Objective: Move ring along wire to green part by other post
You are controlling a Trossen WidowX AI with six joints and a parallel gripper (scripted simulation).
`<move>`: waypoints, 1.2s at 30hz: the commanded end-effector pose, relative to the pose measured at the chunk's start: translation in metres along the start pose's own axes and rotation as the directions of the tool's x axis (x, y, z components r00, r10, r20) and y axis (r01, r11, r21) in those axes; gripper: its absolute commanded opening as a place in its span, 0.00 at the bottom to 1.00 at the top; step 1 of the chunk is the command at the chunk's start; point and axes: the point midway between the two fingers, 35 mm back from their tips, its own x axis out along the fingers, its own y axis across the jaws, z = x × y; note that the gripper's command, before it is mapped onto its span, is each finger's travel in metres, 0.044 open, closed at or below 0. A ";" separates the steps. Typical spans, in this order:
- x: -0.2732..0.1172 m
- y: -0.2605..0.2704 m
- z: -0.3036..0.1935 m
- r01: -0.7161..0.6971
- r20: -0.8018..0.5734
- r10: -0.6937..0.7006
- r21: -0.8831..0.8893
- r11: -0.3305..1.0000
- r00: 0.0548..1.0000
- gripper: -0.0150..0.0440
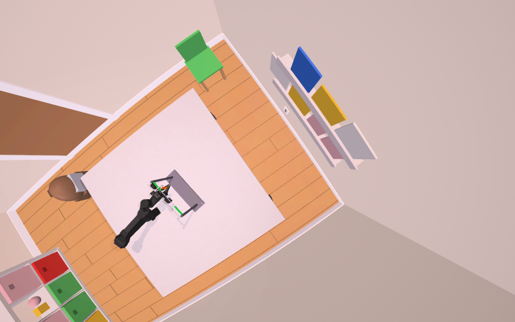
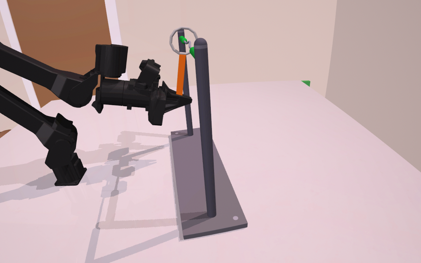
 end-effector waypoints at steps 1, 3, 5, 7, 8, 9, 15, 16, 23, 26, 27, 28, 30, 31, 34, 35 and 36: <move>0.001 0.001 -0.003 0.004 0.001 -0.004 0.005 1.000 1.000 0.00; 0.002 0.001 -0.005 0.004 0.001 -0.004 0.005 1.000 1.000 0.00; 0.003 0.001 -0.008 0.003 0.001 -0.003 0.005 1.000 1.000 0.00; 0.004 0.001 -0.012 0.003 0.001 -0.003 0.005 1.000 1.000 0.00; 0.004 0.001 -0.013 0.003 0.001 -0.003 0.005 1.000 1.000 0.00; 0.005 0.001 -0.015 0.003 0.001 -0.003 0.005 1.000 1.000 0.00; 0.005 0.002 -0.018 0.003 0.001 -0.003 0.005 1.000 1.000 0.00; 0.005 0.002 -0.018 0.003 0.001 -0.003 0.005 1.000 1.000 0.00; 0.005 0.002 -0.018 0.003 0.001 -0.003 0.005 1.000 1.000 0.00; 0.005 0.002 -0.018 0.003 0.001 -0.003 0.005 1.000 1.000 0.00; 0.005 0.002 -0.018 0.003 0.001 -0.003 0.005 1.000 1.000 0.00; 0.005 0.002 -0.018 0.003 0.001 -0.003 0.005 1.000 1.000 0.00; 0.005 0.002 -0.018 0.003 0.001 -0.003 0.005 1.000 1.000 0.00; 0.005 0.002 -0.018 0.003 0.001 -0.003 0.005 1.000 1.000 0.00; 0.005 0.002 -0.018 0.003 0.001 -0.003 0.005 1.000 1.000 0.00; 0.005 0.002 -0.018 0.003 0.001 -0.003 0.005 1.000 1.000 0.00; 0.005 0.002 -0.018 -0.002 0.000 0.002 0.000 1.000 1.000 0.04</move>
